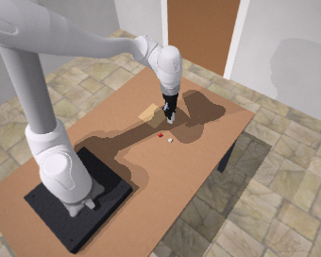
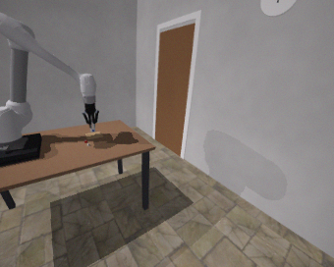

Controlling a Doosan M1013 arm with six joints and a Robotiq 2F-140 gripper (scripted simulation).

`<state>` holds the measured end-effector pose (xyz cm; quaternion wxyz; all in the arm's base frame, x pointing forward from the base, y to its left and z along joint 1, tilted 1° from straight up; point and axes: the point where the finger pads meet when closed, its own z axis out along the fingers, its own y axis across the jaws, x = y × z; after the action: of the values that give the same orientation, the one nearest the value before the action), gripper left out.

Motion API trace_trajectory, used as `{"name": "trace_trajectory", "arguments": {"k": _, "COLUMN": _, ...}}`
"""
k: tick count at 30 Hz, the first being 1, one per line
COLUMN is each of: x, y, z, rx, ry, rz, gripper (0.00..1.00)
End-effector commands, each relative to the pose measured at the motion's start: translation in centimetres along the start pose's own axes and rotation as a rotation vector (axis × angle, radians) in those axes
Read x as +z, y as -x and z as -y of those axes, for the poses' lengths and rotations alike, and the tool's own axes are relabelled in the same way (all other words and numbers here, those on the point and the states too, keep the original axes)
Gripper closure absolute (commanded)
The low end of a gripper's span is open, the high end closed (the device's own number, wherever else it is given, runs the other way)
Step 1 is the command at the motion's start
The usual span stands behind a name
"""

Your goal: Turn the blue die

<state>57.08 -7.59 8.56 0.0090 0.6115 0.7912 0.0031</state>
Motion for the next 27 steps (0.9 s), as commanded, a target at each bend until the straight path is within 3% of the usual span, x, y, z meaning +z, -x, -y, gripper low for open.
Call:
{"name": "trace_trajectory", "arguments": {"k": 1, "x": -0.3, "y": 0.0, "z": 0.0, "rx": 0.000, "ry": 0.000, "rz": 0.000, "gripper": 0.93}}
{"name": "trace_trajectory", "arguments": {"k": 14, "x": -0.3, "y": -0.3, "z": -0.2, "rx": -0.038, "ry": 0.000, "rz": 0.000, "gripper": 0.93}}
{"name": "trace_trajectory", "arguments": {"k": 23, "x": -0.2, "y": -3.5, "z": -2.0, "rx": -0.481, "ry": 0.000, "rz": 0.000, "gripper": 0.93}}
{"name": "trace_trajectory", "arguments": {"k": 26, "x": -0.2, "y": -3.8, "z": -2.2, "rx": -0.518, "ry": 0.000, "rz": 0.000, "gripper": 0.93}}
{"name": "trace_trajectory", "arguments": {"k": 27, "x": -0.2, "y": -4.6, "z": -2.6, "rx": -0.628, "ry": 0.000, "rz": 0.000, "gripper": 0.93}}
